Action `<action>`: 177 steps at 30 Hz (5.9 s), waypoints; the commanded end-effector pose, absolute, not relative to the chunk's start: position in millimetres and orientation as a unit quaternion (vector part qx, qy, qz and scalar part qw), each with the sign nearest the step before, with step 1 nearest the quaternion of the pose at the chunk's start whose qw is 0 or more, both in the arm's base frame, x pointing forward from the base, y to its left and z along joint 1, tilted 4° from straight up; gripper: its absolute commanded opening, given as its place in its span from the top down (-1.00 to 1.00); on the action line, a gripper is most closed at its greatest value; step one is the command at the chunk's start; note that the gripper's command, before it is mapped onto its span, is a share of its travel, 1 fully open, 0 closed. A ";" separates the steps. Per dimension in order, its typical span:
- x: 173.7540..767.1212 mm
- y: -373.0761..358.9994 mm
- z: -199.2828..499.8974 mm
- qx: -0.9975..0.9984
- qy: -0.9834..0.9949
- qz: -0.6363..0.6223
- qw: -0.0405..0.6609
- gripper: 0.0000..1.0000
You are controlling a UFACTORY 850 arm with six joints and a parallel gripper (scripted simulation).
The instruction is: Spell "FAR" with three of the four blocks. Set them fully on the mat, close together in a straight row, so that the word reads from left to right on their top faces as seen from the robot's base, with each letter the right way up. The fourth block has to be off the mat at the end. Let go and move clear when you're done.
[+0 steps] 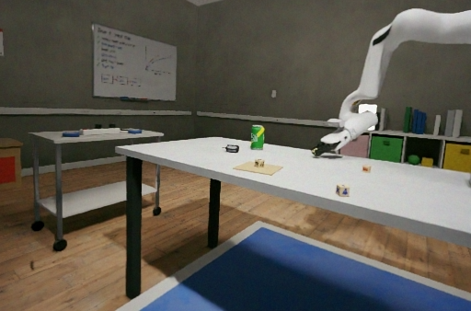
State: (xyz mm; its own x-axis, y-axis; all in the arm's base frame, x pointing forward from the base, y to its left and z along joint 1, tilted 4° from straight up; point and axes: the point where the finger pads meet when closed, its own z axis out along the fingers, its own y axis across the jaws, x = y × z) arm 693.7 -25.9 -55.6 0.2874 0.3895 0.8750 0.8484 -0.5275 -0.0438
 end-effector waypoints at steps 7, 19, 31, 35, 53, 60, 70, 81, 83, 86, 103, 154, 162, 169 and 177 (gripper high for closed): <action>695.3 -25.8 -62.1 -0.757 -0.409 -0.436 0.263 0.54; 695.3 -25.8 -62.1 -0.757 -0.409 -0.436 0.263 0.54; 695.3 -25.8 -62.1 -0.757 -0.409 -0.436 0.263 0.54; 695.3 -25.8 -62.1 -0.757 -0.409 -0.436 0.263 0.54; 695.3 -25.8 -62.1 -0.757 -0.409 -0.436 0.263 0.22; 695.3 -25.8 -62.1 -0.757 -0.409 -0.436 0.263 0.14; 695.3 -25.8 -62.1 -0.757 -0.409 -0.436 0.263 0.14; 695.3 -25.8 -62.1 -0.757 -0.409 -0.436 0.263 0.14; 695.3 -25.8 -62.1 -0.757 -0.409 -0.436 0.263 0.14; 695.3 -25.8 -62.1 -0.757 -0.409 -0.436 0.263 0.14; 695.3 -26.0 -60.4 -0.757 -0.409 -0.436 0.263 0.14; 648.0 6.9 -18.7 -0.813 -0.469 -0.179 0.293 0.14; 644.9 2.2 -17.4 -0.831 -0.480 -0.114 0.257 0.14; 648.4 -4.6 -13.8 -0.845 -0.485 -0.070 0.214 0.14; 663.7 -15.6 -3.1 -0.861 -0.488 -0.028 0.139 0.14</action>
